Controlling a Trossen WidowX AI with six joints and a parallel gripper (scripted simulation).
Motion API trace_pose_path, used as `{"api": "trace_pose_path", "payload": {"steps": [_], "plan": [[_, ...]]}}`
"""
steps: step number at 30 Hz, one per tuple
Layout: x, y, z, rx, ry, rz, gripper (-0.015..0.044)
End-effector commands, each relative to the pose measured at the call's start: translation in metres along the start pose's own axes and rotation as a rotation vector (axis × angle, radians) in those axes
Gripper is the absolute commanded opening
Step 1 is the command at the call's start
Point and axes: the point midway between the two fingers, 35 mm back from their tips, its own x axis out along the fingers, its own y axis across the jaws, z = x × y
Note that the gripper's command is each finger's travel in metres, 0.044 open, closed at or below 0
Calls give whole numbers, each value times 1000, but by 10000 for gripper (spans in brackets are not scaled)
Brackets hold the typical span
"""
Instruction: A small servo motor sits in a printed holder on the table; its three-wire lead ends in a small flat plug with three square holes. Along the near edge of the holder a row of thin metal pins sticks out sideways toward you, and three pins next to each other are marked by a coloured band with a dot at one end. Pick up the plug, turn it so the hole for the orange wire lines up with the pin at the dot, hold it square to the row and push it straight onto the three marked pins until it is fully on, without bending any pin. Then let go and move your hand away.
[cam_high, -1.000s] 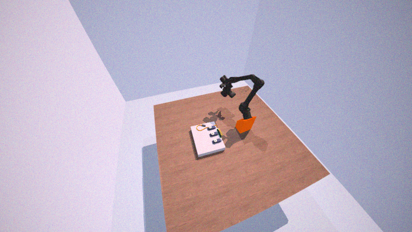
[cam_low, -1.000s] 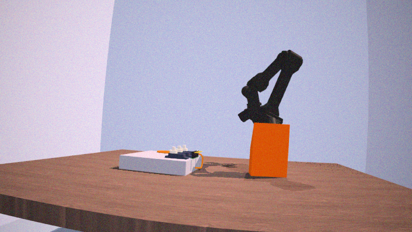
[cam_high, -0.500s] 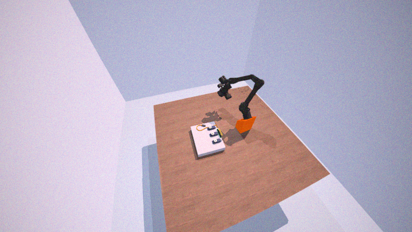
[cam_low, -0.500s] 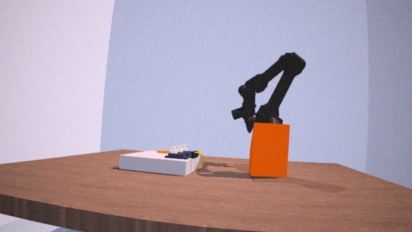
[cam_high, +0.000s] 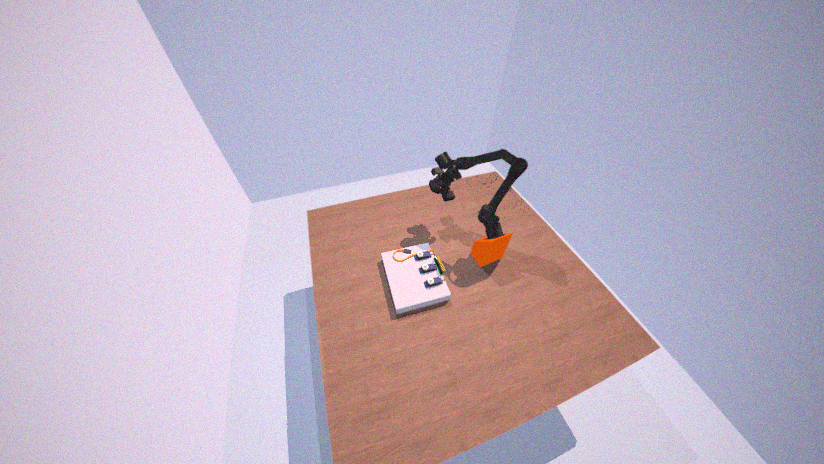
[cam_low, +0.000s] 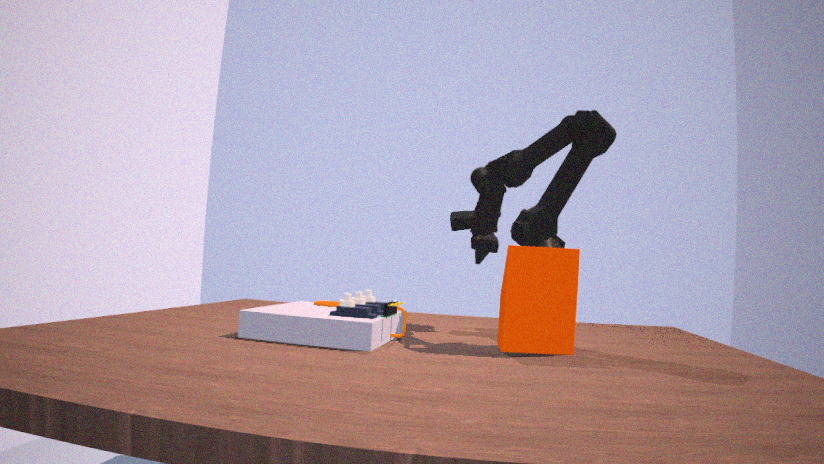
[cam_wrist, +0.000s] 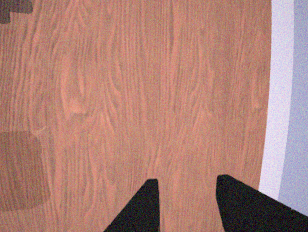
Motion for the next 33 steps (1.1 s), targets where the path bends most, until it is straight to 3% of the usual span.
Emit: {"api": "trace_pose_path", "payload": {"steps": [1, 33], "plan": [[1, 2, 15, 57, -63, -1, 115], [-23, 9, 107, 426, -475, 71, 115]]}}
